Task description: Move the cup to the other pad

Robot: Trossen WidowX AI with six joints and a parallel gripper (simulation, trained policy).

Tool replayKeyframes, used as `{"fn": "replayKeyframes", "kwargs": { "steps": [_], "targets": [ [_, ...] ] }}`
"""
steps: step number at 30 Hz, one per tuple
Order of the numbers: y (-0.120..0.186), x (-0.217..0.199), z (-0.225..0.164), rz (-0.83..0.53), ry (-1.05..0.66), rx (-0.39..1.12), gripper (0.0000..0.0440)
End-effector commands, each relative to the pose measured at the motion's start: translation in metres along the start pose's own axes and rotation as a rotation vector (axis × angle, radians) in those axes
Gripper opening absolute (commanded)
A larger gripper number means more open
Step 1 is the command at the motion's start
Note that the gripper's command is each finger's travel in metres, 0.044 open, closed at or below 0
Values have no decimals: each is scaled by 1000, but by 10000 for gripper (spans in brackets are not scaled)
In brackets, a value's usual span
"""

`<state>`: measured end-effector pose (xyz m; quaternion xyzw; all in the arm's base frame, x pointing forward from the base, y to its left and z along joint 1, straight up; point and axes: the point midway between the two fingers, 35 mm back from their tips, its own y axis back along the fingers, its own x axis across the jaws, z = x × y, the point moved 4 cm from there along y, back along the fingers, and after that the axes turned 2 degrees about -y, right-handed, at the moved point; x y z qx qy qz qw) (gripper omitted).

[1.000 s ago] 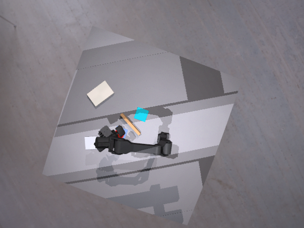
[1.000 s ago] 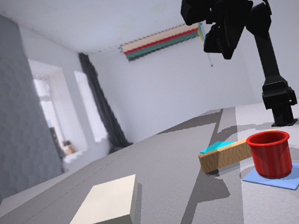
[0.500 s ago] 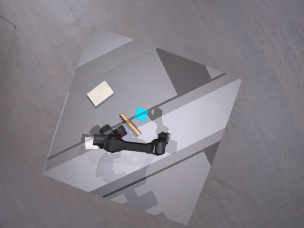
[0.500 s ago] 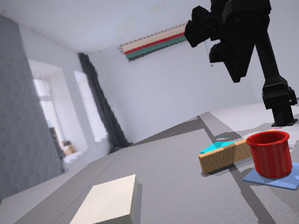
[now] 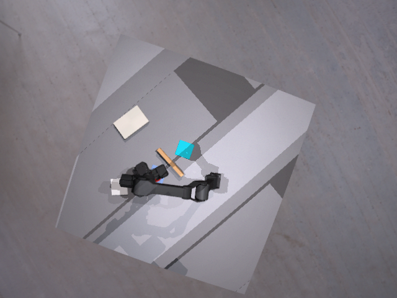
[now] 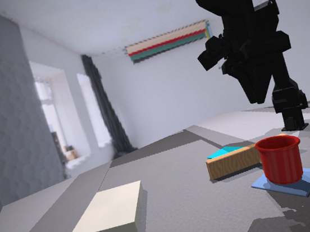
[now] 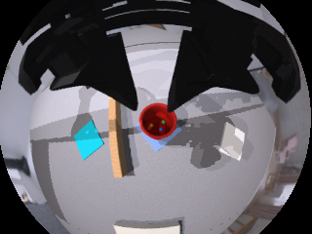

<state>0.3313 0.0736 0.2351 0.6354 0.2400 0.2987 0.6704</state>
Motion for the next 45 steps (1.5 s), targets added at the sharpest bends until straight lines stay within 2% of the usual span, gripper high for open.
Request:
{"fn": "replayKeyframes", "kwargs": {
  "steps": [1,18,37,38,45],
  "targets": [
    [-15,-2,-2,-69,-8,28,168],
    [-66,-6,-8,-204,-28,66,183],
    [-131,-15,-15,-263,45,105,187],
    [-134,-15,-15,-262,54,108,173],
    [-145,-20,-15,-265,109,110,6]
  ]
}}
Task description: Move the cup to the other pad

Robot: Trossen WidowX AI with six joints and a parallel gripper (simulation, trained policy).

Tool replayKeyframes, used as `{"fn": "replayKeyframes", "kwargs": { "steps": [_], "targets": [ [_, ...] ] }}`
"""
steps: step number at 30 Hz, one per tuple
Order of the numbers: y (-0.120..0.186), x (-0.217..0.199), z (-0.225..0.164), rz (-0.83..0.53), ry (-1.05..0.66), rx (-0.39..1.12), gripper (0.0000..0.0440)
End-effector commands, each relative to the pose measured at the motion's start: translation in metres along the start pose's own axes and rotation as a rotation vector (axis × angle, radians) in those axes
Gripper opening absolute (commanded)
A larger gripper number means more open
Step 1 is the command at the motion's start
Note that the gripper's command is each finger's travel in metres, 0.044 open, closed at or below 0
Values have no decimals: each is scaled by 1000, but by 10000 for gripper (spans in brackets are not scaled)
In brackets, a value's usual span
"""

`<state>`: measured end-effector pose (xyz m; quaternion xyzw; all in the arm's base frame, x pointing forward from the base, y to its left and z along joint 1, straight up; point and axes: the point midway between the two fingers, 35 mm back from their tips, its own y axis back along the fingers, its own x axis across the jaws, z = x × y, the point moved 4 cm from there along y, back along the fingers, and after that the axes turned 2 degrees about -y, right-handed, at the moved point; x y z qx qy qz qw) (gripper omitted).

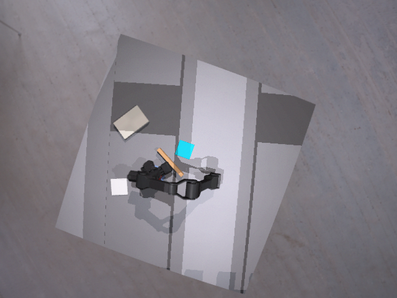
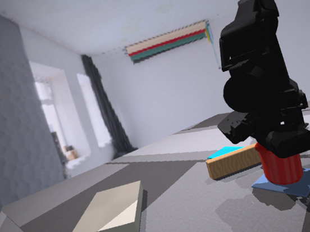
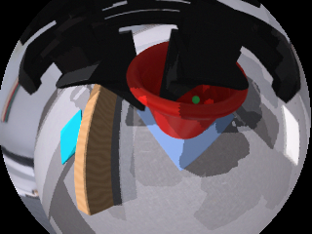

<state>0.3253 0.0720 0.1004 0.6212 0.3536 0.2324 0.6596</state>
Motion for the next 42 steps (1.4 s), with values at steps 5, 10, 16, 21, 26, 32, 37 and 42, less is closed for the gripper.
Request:
{"fn": "replayKeyframes", "kwargs": {
  "steps": [5,10,16,21,26,32,37,42],
  "targets": [
    [-9,-7,0,-28,35,4,0],
    [-3,-9,1,-22,30,1,0],
    [8,-13,1,-10,14,-2,0],
    [18,-18,1,1,-2,-2,0],
    [32,-27,0,16,-31,0,3],
    [55,-41,1,47,-80,-5,3],
    [72,-52,4,75,-126,-15,0],
    [83,-63,10,100,-175,-28,0]
  ]
}}
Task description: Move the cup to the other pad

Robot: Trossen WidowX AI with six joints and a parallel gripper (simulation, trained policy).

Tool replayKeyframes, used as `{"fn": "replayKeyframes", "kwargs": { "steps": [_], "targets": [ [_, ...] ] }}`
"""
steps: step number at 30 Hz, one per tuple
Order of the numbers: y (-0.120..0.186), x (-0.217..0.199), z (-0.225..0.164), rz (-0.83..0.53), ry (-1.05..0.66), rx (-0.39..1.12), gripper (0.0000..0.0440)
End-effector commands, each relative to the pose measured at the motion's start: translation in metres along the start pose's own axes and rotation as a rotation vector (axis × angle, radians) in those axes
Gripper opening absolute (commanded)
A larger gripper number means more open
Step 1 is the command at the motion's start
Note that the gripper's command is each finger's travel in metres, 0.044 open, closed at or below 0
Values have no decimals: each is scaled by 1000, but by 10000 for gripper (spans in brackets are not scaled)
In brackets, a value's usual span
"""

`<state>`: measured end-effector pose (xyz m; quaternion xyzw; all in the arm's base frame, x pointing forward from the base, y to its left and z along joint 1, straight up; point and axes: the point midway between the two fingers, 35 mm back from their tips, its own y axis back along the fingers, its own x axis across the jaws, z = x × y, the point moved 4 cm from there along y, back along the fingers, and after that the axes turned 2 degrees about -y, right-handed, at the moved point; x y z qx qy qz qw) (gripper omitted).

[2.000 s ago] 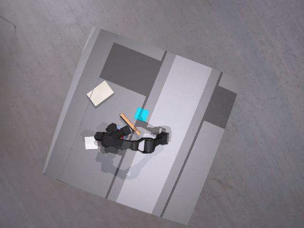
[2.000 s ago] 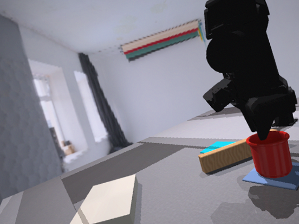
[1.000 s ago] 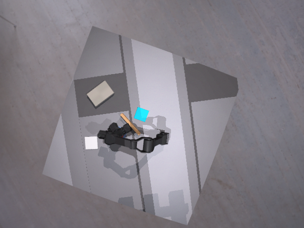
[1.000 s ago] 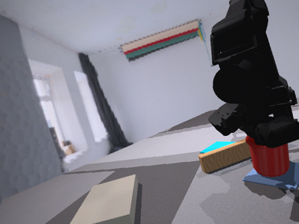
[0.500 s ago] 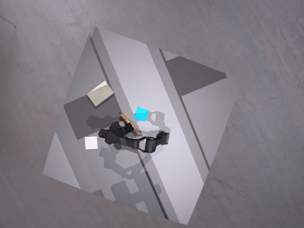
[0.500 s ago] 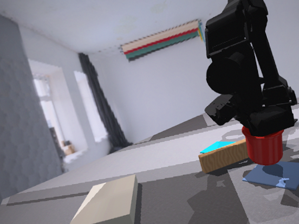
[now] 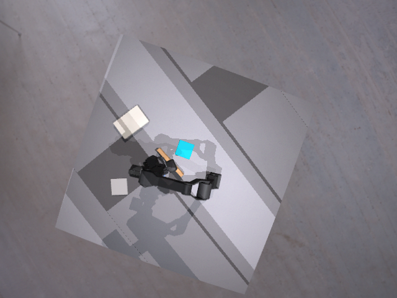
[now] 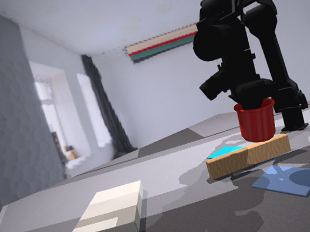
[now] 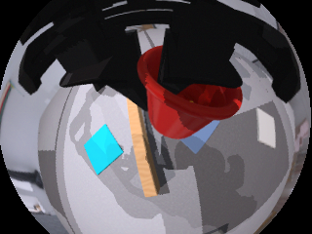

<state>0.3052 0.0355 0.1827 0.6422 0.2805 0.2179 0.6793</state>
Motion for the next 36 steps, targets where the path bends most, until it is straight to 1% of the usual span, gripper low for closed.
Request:
{"fn": "replayKeyframes", "kwargs": {
  "steps": [1,18,36],
  "targets": [
    [12,-8,6,27,-47,-10,0],
    [26,-42,40,93,-200,-70,0],
    [22,-83,65,127,-334,-115,0]
  ]
}}
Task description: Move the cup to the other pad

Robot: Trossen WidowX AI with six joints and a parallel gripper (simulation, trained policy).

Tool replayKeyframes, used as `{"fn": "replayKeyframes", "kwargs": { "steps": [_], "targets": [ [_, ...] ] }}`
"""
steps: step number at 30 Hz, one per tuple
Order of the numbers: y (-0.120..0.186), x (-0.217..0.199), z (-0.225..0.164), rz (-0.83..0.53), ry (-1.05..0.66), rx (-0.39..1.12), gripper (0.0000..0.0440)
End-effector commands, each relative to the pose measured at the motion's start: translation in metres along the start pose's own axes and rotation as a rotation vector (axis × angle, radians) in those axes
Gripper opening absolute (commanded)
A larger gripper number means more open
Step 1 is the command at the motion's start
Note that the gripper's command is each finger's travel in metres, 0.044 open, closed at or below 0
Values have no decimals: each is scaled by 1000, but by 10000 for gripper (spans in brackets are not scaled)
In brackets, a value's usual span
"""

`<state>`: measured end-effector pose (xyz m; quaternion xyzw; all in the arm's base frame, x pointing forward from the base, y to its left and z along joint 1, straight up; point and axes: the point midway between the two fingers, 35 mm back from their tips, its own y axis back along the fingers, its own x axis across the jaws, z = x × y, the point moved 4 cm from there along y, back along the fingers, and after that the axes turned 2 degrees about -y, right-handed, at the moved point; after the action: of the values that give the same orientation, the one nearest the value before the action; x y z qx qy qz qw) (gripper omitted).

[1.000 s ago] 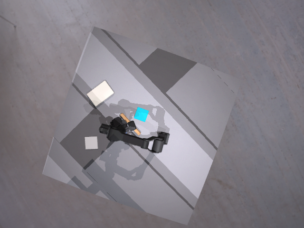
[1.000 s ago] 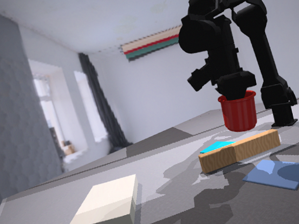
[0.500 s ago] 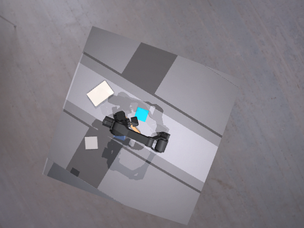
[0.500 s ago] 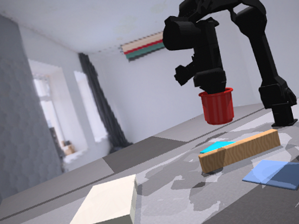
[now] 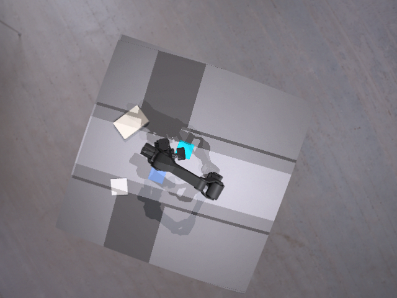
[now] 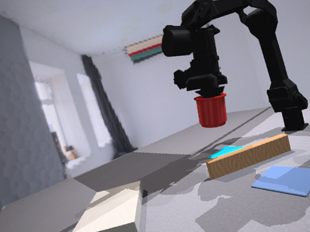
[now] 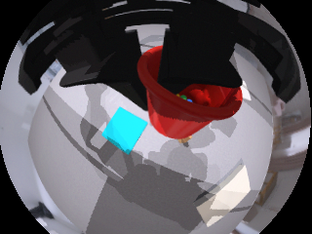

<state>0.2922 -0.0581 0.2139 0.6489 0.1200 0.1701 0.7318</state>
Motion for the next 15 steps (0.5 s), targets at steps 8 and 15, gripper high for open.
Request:
{"fn": "replayKeyframes", "kwargs": {
  "steps": [8,15],
  "targets": [
    [-6,-23,18,11,-73,-30,0],
    [-13,-35,26,13,-116,-42,0]
  ]
}}
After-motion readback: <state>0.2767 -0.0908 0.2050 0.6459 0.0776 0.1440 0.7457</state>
